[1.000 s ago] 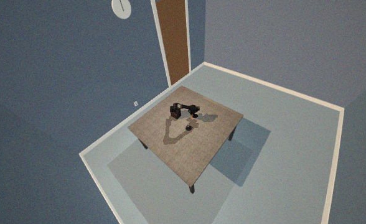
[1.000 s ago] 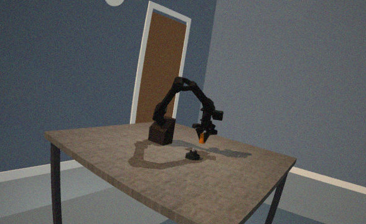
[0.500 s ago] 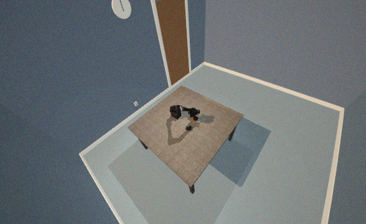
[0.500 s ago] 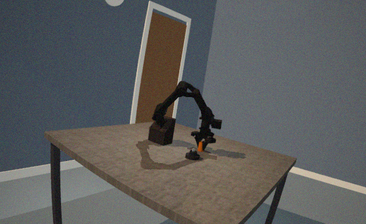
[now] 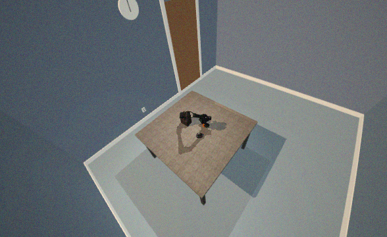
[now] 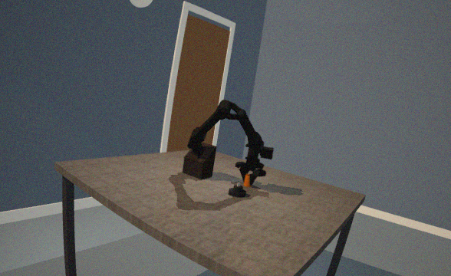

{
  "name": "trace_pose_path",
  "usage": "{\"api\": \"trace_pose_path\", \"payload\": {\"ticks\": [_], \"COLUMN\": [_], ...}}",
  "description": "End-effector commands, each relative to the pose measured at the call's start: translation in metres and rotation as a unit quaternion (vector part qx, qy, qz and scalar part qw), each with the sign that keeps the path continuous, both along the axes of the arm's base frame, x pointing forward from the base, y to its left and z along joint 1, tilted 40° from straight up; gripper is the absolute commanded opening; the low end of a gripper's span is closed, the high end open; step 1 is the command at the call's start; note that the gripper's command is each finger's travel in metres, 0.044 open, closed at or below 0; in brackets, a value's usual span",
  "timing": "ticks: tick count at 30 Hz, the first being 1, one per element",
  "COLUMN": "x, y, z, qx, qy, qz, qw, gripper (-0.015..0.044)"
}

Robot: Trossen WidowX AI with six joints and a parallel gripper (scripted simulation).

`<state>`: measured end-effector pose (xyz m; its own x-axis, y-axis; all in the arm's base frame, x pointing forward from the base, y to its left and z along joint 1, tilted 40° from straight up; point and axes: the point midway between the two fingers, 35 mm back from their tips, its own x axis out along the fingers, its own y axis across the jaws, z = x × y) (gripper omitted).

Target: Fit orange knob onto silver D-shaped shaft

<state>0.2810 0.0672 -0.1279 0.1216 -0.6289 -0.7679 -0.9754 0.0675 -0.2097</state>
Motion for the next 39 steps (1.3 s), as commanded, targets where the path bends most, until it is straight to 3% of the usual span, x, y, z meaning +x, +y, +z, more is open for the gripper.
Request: {"api": "trace_pose_path", "payload": {"ticks": [1,9,17,39], "x": [0.000,0.000,-0.010,-0.005], "y": [0.000,0.000,0.052,0.033], "z": [0.000,0.000,0.062,0.038], "qx": [0.000,0.000,0.000,0.000], "qy": [0.000,0.000,0.000,0.000], "qz": [0.000,0.000,0.003,0.004], "qw": [1.000,1.000,1.000,1.000], "gripper": [0.0240,0.0240,0.0440,0.0440]}}
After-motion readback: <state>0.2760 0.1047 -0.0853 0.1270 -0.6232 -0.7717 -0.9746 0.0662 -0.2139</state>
